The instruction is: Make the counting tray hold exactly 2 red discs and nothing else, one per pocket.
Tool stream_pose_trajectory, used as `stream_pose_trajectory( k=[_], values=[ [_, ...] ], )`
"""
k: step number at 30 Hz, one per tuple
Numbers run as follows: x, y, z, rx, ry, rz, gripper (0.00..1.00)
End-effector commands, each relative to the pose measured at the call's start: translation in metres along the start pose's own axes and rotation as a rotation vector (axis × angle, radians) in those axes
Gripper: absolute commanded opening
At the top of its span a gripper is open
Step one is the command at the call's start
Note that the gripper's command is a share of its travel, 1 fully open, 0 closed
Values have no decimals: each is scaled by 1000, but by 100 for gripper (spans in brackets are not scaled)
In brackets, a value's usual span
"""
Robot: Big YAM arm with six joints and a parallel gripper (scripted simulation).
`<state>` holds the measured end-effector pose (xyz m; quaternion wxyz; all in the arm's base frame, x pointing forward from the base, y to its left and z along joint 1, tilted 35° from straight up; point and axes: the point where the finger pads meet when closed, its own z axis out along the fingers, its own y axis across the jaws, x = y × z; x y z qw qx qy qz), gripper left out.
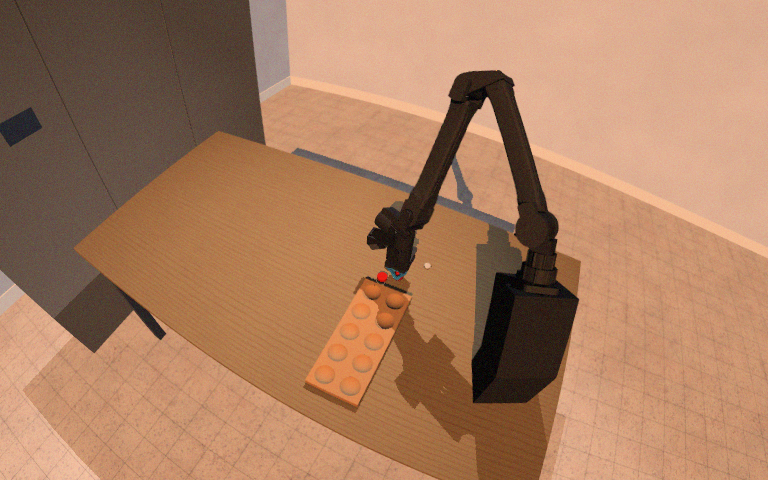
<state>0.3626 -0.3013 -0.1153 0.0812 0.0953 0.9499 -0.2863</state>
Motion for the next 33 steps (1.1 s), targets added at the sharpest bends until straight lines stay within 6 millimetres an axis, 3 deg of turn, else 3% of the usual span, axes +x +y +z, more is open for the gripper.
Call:
stream_pose_trajectory(
  k=[1,16,18,22,24,33],
  values=[
    [-1,-7,4,6,-4,9,0],
    [-1,-7,4,6,-4,9,0],
    [-3,-13,-7,8,-8,21,0],
    [-8,-1,-30,3,-20,3,0],
    [-8,-1,-30,3,-20,3,0],
    [-6,0,-104,3,-21,4,0]
  ],
)
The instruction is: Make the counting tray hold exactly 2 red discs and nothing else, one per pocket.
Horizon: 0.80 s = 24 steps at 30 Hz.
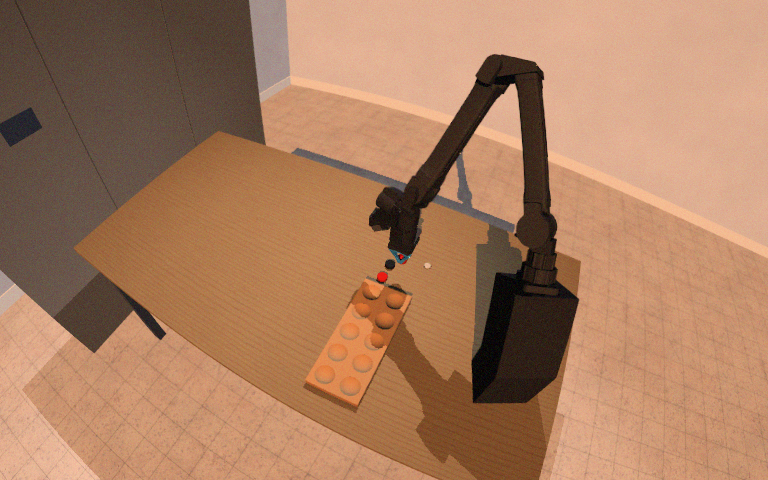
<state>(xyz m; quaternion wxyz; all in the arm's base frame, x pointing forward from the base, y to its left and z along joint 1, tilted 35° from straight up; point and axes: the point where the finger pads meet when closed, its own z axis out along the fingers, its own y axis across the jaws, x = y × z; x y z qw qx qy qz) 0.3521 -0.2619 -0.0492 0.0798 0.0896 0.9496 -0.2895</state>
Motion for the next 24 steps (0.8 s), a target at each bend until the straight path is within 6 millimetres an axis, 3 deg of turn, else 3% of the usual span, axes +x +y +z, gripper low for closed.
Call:
stream_pose_trajectory(
  k=[1,3,4,5,8,11,14,15,16,17,19,20,21,22,23,24],
  values=[
    [-8,4,-30,-3,-19,17,0],
    [-10,3,-33,-2,-24,19,0],
    [-2,11,-24,-11,5,3,0],
    [1,4,-20,-8,15,22,0],
    [-3,6,-21,-9,9,20,0],
    [-23,26,-24,-17,-8,12,0],
    [-47,71,-24,-36,-4,14,0],
    [-47,71,-24,-36,-4,14,0],
    [-56,93,-25,-43,-2,15,0],
    [-56,93,-25,-43,-2,15,0],
    [-69,140,-26,-54,2,15,0],
    [-72,146,-27,-54,2,15,0],
    [-76,171,-28,-57,4,15,0],
    [-78,176,-28,-57,4,15,0],
    [-81,205,-30,-57,5,15,0],
    [-81,205,-30,-57,5,15,0]
  ],
)
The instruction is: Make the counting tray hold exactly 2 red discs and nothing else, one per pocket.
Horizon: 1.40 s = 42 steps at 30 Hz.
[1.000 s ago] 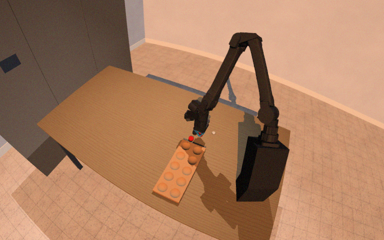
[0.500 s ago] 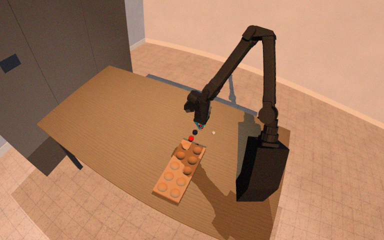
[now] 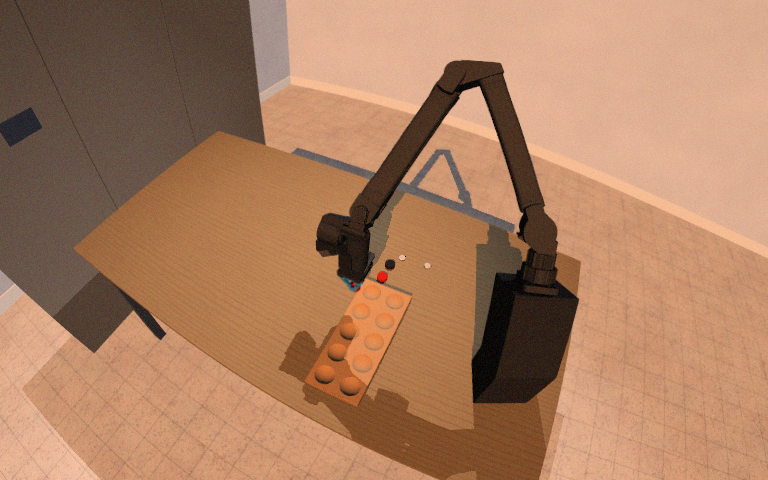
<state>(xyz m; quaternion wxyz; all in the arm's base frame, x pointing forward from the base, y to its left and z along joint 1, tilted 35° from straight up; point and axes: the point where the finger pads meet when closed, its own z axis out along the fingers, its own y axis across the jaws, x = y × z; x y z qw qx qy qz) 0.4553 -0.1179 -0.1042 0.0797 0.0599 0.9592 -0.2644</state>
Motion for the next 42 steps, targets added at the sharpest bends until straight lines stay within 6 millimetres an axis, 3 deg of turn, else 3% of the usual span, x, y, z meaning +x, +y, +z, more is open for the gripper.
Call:
stream_pose_trajectory(
  k=[1,3,4,5,6,7,12,14,18,19,21,23,28,31,35,36,39,40,42],
  values=[
    [-12,35,-2,1,14,70,0],
    [-17,97,-3,5,13,69,0],
    [-17,101,-3,5,13,69,0],
    [-16,125,-4,9,10,68,0],
    [-17,131,-4,9,10,68,0],
    [-14,156,-4,15,7,68,0],
    [3,237,-6,36,-9,67,0],
    [9,254,-6,41,-15,67,0],
    [11,259,-6,43,-16,67,0],
    [-10,241,-14,32,-26,121,0],
    [-10,241,-12,32,-26,121,0],
    [2,246,17,40,-13,111,0],
    [6,242,69,45,-9,87,0],
    [8,240,88,46,-8,86,0],
    [8,240,90,46,-8,86,0],
    [-5,253,63,26,-51,71,0],
    [-7,253,64,23,-52,73,0],
    [-9,248,69,24,-50,88,0],
    [8,241,95,44,-8,84,0]
  ],
)
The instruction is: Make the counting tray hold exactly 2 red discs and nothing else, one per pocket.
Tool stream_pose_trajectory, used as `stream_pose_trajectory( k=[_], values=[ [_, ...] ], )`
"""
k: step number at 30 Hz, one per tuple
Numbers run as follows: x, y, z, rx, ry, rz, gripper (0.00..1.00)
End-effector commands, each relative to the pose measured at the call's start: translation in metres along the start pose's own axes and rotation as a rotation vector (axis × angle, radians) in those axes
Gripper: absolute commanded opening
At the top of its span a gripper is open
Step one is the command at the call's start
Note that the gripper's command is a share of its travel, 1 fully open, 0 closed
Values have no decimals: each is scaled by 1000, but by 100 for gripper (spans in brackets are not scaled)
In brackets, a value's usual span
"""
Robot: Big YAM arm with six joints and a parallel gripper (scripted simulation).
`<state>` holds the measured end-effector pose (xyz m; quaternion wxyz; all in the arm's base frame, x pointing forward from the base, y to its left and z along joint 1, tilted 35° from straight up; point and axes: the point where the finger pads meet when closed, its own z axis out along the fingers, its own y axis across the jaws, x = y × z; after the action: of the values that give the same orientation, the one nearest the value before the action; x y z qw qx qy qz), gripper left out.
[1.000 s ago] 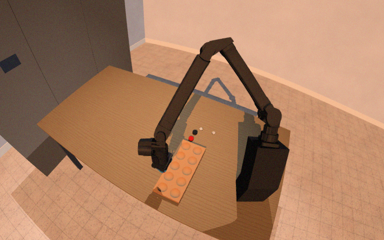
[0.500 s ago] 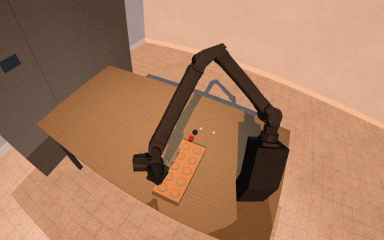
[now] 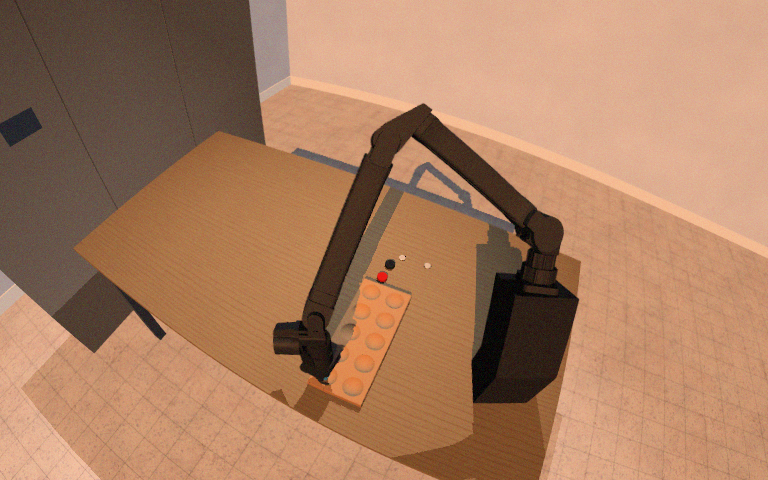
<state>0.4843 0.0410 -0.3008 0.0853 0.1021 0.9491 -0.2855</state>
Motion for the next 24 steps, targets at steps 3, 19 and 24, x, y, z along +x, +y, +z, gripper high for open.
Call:
stream_pose_trajectory(
  k=[3,19,24],
  values=[
    [-5,1,13,-3,-4,-3,0],
    [-8,0,16,-3,-5,-1,0],
    [-7,1,19,-3,-5,-3,0]
  ],
)
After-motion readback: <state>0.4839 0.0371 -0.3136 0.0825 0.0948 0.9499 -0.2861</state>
